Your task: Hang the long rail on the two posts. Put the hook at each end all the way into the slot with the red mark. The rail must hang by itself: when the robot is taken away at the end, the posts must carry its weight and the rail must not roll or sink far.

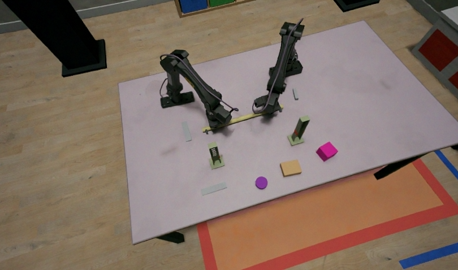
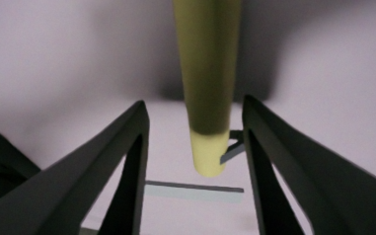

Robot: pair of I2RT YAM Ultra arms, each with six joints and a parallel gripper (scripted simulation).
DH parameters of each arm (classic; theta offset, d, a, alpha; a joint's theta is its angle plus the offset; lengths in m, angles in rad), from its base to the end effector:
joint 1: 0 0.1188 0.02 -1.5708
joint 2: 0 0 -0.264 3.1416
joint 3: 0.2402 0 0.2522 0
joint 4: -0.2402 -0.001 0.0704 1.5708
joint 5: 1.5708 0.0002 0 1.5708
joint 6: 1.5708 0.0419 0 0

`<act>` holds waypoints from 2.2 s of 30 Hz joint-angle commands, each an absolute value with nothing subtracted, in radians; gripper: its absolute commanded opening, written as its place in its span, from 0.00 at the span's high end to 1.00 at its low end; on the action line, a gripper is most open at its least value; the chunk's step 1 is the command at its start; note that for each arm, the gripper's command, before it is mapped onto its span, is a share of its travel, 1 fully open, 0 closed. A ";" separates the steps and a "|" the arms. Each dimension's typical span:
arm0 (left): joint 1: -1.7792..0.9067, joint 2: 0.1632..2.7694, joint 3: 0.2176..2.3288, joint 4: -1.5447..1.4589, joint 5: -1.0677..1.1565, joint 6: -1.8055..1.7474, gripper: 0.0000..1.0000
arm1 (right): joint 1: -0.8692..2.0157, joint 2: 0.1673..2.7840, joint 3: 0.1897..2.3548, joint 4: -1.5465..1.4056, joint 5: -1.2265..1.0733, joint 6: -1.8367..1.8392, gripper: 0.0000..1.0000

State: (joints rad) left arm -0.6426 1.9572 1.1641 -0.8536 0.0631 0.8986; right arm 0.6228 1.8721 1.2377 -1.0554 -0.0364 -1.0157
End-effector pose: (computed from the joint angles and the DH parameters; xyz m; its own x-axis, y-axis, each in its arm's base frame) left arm 0.2595 -0.1963 0.1190 -0.0321 0.9995 -0.0020 0.9946 0.0317 -0.0985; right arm 0.2566 0.1874 0.1626 0.0674 -0.9972 0.0319 -0.9908 -0.0631 0.1199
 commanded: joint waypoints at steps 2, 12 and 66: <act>-0.648 1.957 1.165 -0.854 0.067 0.895 0.52 | 0.605 1.857 1.300 -1.080 -0.054 -1.031 0.52; -0.648 1.957 1.165 -0.854 0.067 0.895 0.52 | 0.606 1.863 1.290 -1.088 -0.064 -1.038 0.52; -0.648 1.957 1.165 -0.854 0.067 0.895 0.52 | 0.618 1.918 1.227 -0.945 -0.053 -1.025 0.76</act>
State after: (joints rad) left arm -0.6426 1.9572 1.1641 -0.8536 0.0631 0.8986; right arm 0.6170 1.9278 1.2240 -0.9646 -0.0566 -1.0271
